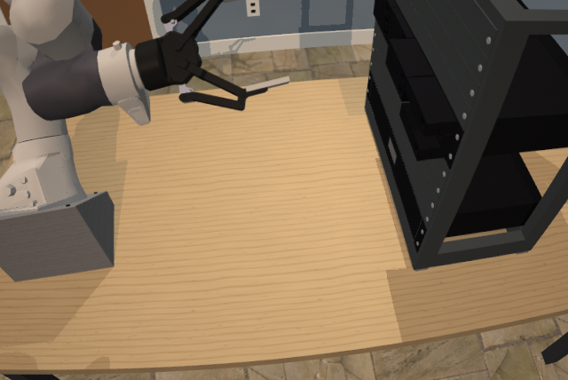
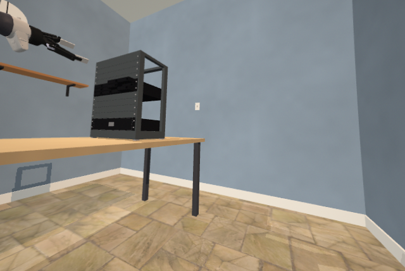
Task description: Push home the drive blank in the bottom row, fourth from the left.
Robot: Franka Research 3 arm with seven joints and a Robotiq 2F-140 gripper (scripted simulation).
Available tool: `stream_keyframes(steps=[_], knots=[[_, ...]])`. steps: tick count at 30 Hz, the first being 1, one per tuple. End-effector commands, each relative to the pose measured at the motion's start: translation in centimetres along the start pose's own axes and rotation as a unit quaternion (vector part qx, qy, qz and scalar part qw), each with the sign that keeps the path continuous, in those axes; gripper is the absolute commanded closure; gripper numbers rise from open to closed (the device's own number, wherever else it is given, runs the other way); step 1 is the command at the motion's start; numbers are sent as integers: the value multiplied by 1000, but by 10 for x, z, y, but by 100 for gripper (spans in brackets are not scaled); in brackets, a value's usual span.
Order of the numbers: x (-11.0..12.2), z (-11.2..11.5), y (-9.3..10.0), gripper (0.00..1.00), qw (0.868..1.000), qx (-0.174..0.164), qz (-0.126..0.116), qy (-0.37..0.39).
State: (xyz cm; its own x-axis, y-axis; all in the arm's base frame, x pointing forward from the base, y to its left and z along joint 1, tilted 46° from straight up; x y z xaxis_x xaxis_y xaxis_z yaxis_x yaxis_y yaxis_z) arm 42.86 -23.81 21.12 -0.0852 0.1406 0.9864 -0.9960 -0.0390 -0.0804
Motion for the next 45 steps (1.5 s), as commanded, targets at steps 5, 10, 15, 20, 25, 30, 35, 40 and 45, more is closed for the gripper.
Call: stream_keyframes(steps=[5,10,15,20,25,30,35,40,45], knots=[[-11,-8,-2,0,995,-6,-8,-98],[-22,-16,-3,0,989,-11,-16,-147],[-27,-20,-3,0,985,-13,-20,-171],[-36,-28,-4,0,977,-16,-28,-213],[-47,-37,-4,0,965,-20,-37,-259],[-55,-44,-4,0,956,-24,-44,-291],[-61,-50,-3,0,947,-26,-50,-318],[-68,-56,-3,0,936,-29,-56,-345],[-73,-62,-3,0,928,-32,-61,-366]])
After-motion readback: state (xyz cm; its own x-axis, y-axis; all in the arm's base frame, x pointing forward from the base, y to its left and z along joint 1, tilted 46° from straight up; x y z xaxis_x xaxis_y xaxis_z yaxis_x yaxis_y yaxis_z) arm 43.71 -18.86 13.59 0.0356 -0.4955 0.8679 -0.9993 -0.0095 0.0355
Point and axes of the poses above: the point where the finger pads meet when closed, its own y axis back along the fingers, its own x axis across the jaws, z = x × y, the point moved 7 cm from there along y, back along the fingers, and after that the axes turned 6 degrees about y, right-handed, at the moved point
